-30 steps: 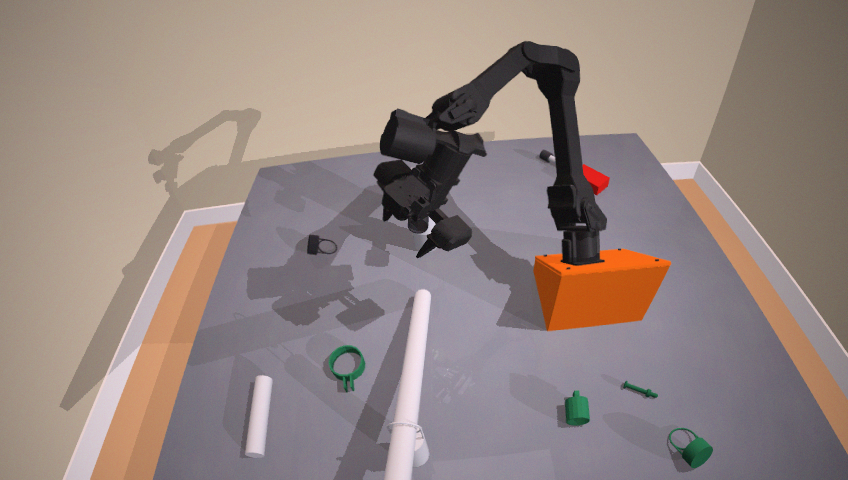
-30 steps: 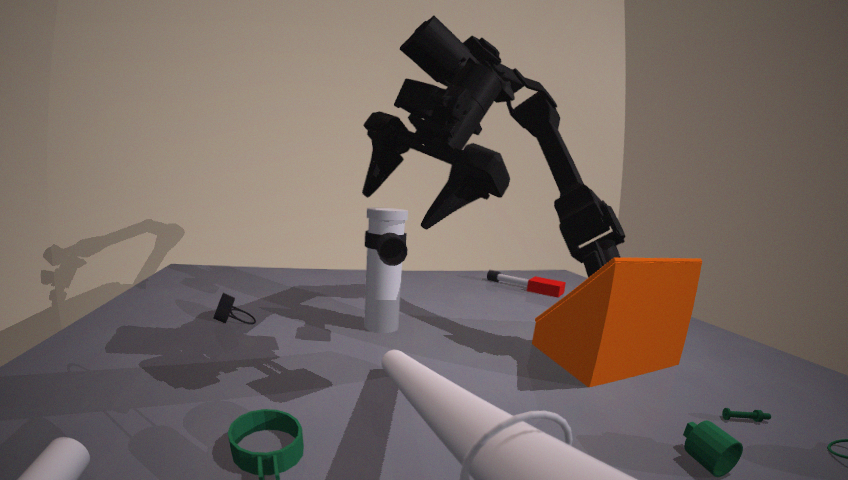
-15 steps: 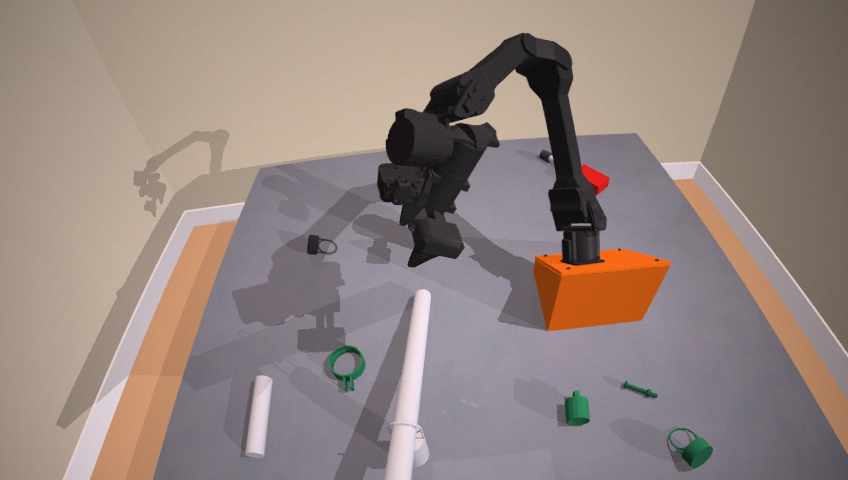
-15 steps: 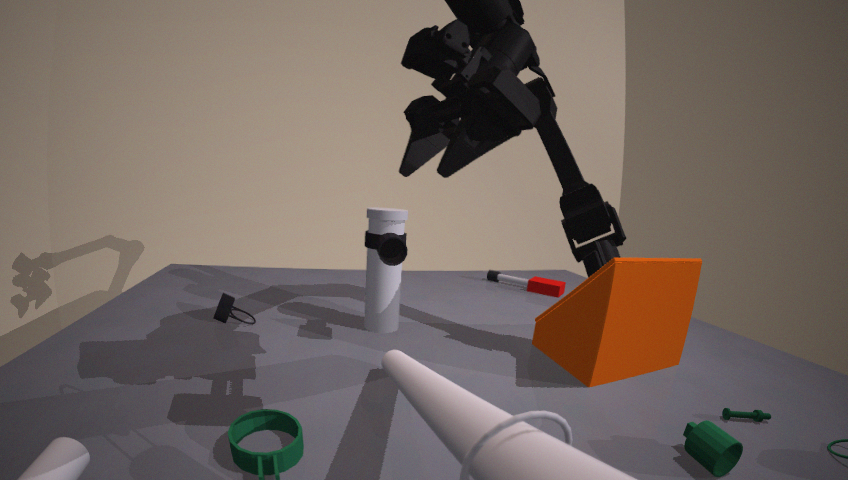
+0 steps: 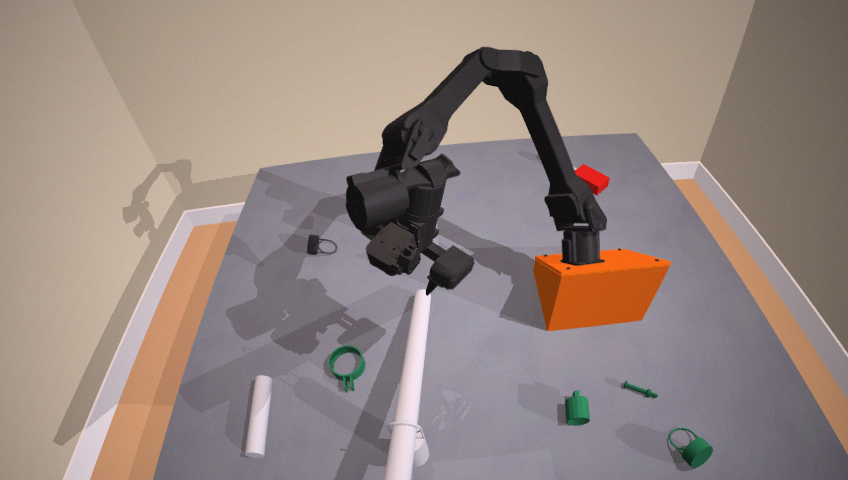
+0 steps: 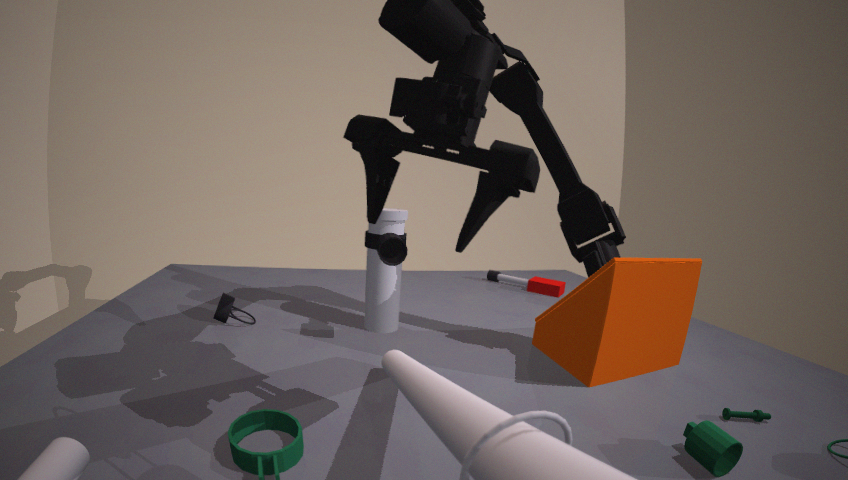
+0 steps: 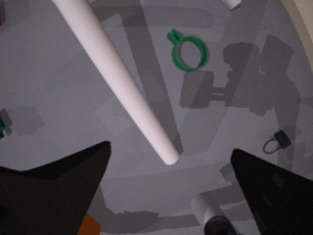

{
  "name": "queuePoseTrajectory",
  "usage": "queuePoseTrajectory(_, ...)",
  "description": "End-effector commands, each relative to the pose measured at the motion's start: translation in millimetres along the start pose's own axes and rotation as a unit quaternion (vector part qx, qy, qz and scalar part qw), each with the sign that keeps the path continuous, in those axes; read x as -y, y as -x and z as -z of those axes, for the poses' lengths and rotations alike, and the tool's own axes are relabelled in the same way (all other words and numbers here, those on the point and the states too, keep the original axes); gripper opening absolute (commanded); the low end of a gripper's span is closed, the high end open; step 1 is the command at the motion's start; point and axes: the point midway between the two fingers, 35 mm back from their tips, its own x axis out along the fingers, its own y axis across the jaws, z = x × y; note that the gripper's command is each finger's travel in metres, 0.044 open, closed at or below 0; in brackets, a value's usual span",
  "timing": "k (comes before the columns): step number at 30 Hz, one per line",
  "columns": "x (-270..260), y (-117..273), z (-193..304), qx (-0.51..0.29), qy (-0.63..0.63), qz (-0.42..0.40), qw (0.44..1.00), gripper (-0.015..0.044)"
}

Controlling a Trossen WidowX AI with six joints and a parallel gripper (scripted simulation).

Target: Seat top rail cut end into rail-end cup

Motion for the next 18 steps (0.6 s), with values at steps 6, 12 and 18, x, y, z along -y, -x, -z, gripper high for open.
queuePoseTrajectory(6, -16.8, -51.3, -4.4, -0.058, 0.295, -0.108, 0.948, 0.044)
queuePoseTrajectory(12, -16.8, -51.3, -4.4, -0.058, 0.295, -0.108, 0.948, 0.044)
queuePoseTrajectory(18, -22.6, -85.4, 1.9, -0.059, 0.295, -0.107, 0.948, 0.044)
